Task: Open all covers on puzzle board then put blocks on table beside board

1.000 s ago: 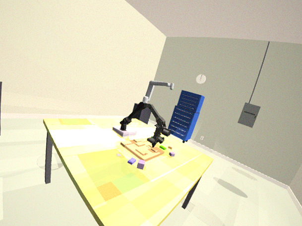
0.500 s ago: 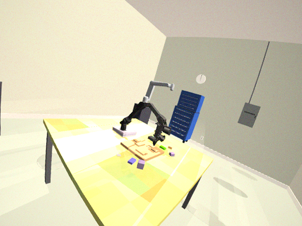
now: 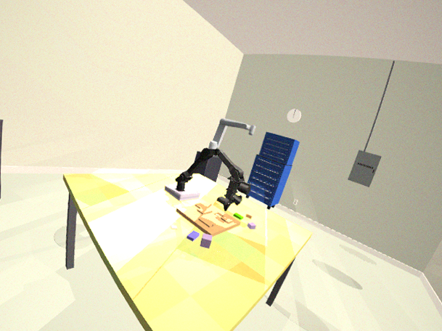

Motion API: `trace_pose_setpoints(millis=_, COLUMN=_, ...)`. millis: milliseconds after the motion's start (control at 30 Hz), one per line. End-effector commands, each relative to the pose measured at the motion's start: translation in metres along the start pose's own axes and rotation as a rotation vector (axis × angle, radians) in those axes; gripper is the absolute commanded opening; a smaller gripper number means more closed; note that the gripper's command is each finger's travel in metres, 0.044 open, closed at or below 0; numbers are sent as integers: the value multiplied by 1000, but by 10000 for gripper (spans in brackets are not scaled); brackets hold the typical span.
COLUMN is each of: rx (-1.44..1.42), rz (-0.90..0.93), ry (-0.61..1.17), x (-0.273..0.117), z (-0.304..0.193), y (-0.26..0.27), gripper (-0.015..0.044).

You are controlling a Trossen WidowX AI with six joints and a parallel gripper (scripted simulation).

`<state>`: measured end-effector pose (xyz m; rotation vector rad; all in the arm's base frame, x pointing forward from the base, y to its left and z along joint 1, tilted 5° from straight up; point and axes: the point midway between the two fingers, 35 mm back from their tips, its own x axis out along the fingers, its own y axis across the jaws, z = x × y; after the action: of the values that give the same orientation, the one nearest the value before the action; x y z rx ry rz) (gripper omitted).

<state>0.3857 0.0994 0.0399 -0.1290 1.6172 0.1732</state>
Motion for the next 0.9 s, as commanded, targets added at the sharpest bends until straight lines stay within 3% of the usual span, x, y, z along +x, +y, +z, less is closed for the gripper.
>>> trace_pose_setpoints(millis=0, rx=-142, rz=-2, ry=2, x=-5, z=-16, y=-13, gripper=0)
trace_pose_setpoints(millis=867, rx=-1348, rz=1, ry=13, x=-13, z=-153, y=-72, gripper=0)
